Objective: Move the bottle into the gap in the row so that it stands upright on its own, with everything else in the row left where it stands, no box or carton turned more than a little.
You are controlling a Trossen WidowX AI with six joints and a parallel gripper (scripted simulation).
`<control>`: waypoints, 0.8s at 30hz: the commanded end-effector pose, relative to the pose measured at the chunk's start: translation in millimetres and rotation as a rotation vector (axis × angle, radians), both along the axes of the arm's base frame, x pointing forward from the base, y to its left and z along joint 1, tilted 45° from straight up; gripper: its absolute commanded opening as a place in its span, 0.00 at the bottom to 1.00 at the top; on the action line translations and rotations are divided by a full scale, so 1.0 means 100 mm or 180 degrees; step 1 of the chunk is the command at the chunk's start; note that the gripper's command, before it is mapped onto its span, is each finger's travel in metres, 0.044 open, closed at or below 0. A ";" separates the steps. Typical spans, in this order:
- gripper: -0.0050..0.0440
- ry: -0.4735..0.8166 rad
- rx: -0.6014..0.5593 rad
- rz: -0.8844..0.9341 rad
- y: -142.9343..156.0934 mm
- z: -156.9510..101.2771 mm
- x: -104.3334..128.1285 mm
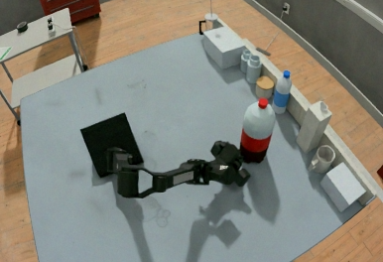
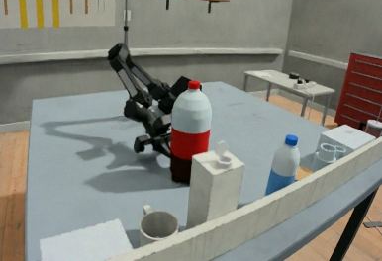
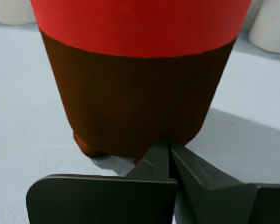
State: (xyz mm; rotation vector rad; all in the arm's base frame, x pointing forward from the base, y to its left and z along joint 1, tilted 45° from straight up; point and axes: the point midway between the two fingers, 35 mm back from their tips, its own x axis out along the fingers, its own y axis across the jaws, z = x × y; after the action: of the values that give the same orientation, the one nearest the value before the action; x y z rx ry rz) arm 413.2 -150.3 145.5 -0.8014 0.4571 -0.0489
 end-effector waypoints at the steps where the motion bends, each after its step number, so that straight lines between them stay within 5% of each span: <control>1: 0.00 -0.0032 -0.0012 0.0013 0.01 0.05 0.05; 24: 0.00 -0.0032 -0.0011 0.0014 0.01 0.05 0.10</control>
State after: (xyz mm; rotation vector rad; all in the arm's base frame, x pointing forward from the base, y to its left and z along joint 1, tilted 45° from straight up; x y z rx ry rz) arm 418.6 -150.9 146.2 -0.8018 0.4564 -0.0502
